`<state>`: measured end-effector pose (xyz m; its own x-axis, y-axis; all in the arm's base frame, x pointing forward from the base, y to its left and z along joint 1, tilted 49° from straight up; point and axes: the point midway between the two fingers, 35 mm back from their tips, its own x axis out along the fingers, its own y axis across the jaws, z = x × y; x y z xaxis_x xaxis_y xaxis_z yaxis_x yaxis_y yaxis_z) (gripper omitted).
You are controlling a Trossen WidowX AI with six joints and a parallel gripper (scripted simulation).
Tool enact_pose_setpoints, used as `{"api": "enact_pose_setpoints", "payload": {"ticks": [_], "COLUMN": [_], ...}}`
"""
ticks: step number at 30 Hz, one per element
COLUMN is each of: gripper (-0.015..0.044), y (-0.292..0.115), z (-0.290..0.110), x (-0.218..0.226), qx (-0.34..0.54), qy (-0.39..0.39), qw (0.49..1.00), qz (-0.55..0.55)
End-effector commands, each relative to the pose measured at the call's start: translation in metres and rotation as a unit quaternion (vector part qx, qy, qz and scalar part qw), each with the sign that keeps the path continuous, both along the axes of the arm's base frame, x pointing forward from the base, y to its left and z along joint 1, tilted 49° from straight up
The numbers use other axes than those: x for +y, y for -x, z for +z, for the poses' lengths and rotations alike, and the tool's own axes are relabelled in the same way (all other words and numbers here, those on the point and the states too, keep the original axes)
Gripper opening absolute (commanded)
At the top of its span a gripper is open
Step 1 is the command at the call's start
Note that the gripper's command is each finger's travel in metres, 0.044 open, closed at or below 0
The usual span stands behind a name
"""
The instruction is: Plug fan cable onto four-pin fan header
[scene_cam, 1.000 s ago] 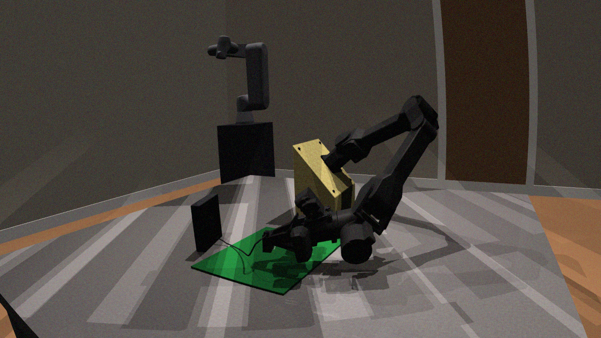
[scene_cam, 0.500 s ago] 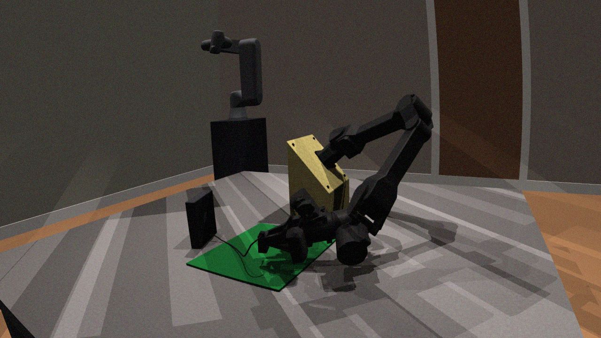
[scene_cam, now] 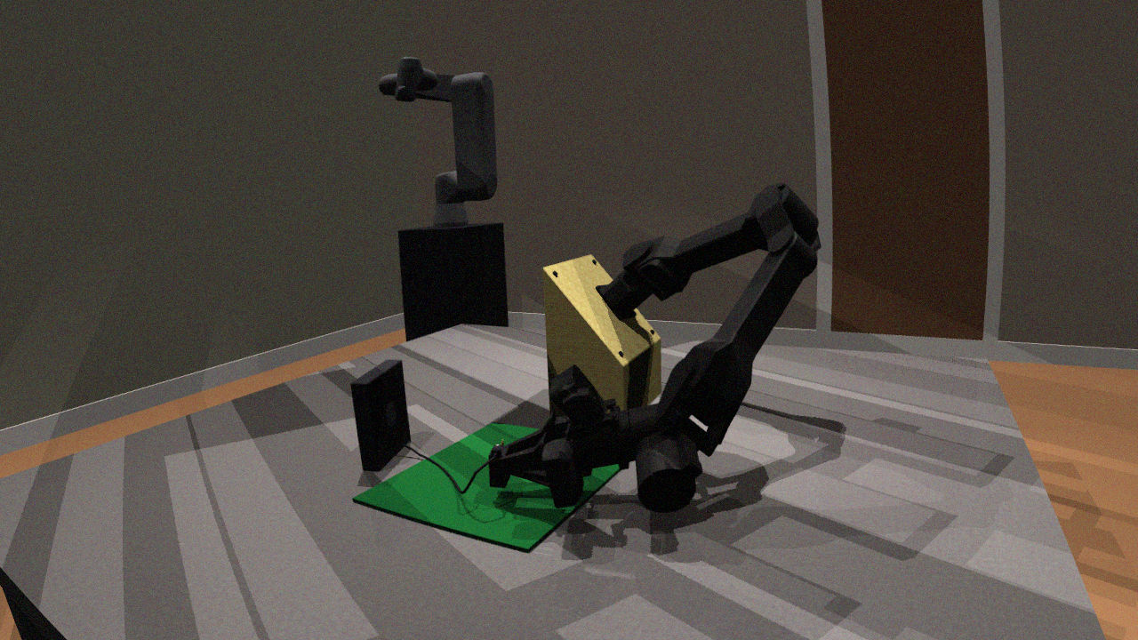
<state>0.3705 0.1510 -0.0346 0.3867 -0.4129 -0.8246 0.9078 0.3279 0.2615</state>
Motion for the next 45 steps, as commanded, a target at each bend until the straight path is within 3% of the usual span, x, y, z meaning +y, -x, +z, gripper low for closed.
{"api": "enact_pose_setpoints", "payload": {"ticks": [1, 45], "gripper": [0.0, 0.0], "y": [0.0, 0.0008], "z": [-0.0037, -0.009], "x": [0.0034, 0.0107], "qx": [-0.001, -0.001], "qy": [0.001, -0.001], "qw": [1.0, 1.0], "qz": [0.0, 0.0]}}
